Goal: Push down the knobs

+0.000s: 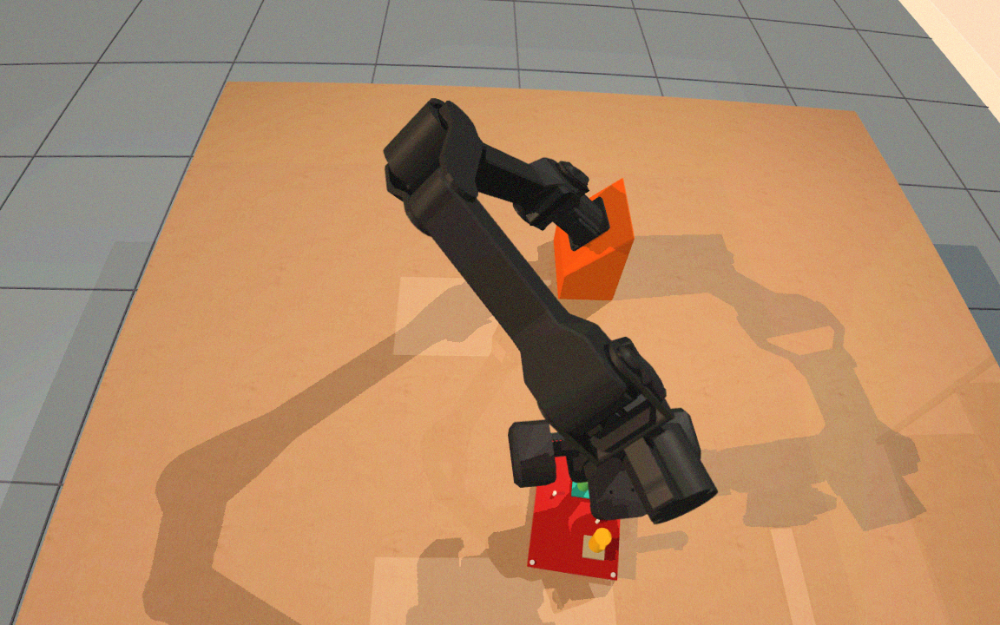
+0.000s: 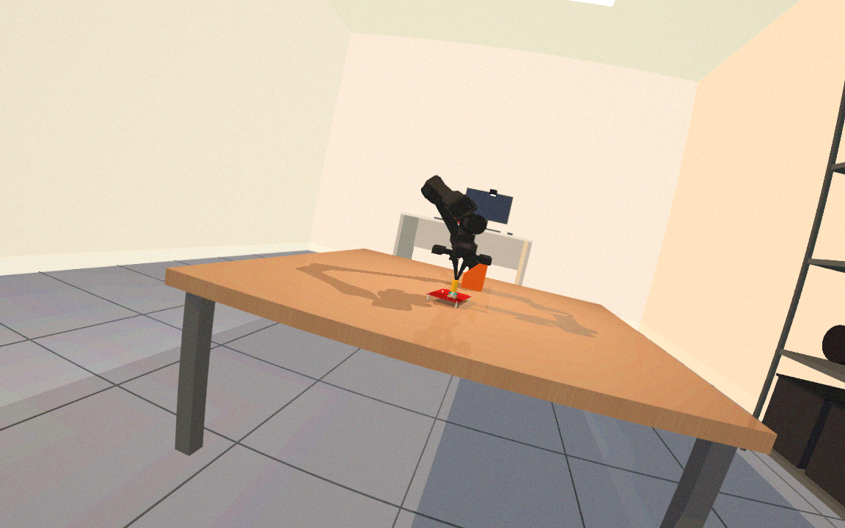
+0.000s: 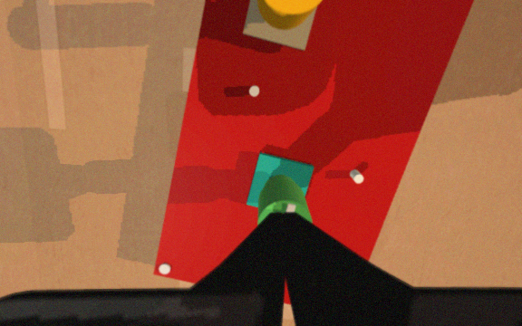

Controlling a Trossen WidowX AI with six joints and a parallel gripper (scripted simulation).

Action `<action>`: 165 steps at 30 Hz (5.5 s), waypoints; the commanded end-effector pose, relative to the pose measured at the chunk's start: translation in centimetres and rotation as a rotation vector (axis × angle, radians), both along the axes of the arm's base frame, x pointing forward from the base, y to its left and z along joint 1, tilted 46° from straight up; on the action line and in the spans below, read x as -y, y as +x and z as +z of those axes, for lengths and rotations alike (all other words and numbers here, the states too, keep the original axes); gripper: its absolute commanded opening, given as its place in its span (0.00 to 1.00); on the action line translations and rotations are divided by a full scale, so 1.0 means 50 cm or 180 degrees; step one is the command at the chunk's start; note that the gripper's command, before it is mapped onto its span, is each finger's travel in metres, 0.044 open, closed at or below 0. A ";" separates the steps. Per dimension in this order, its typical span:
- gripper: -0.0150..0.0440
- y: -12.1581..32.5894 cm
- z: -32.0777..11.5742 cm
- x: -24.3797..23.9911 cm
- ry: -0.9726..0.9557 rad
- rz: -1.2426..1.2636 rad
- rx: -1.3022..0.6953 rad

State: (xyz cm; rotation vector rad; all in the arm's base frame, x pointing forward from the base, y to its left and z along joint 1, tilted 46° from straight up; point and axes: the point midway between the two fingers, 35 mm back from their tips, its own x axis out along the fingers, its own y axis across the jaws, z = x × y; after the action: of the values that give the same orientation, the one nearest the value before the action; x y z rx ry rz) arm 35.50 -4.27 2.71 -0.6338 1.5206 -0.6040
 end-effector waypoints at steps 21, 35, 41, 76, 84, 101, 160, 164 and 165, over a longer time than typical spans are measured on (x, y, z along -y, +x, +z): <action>0.25 0.002 0.003 0.002 -0.0019 -0.0053 -0.0013; 0.39 0.001 0.019 -0.015 -0.0031 -0.0034 -0.0035; 0.57 0.004 0.020 -0.016 -0.0031 -0.0034 -0.0035; 0.25 0.145 0.040 -0.038 -0.0015 -0.0054 -0.0001; 0.25 0.144 0.026 -0.022 -0.0017 -0.0054 0.0000; 0.25 0.144 0.026 -0.022 -0.0017 -0.0054 0.0000; 0.25 0.144 0.016 -0.012 -0.0018 -0.0054 0.0000; 0.25 0.144 0.014 -0.011 -0.0018 -0.0054 0.0000; 0.25 0.144 0.014 -0.011 -0.0018 -0.0054 0.0000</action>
State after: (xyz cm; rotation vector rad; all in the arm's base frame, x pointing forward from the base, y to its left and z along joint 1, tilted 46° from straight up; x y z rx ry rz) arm 42.70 -3.42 3.56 -0.6219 1.5232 -0.6193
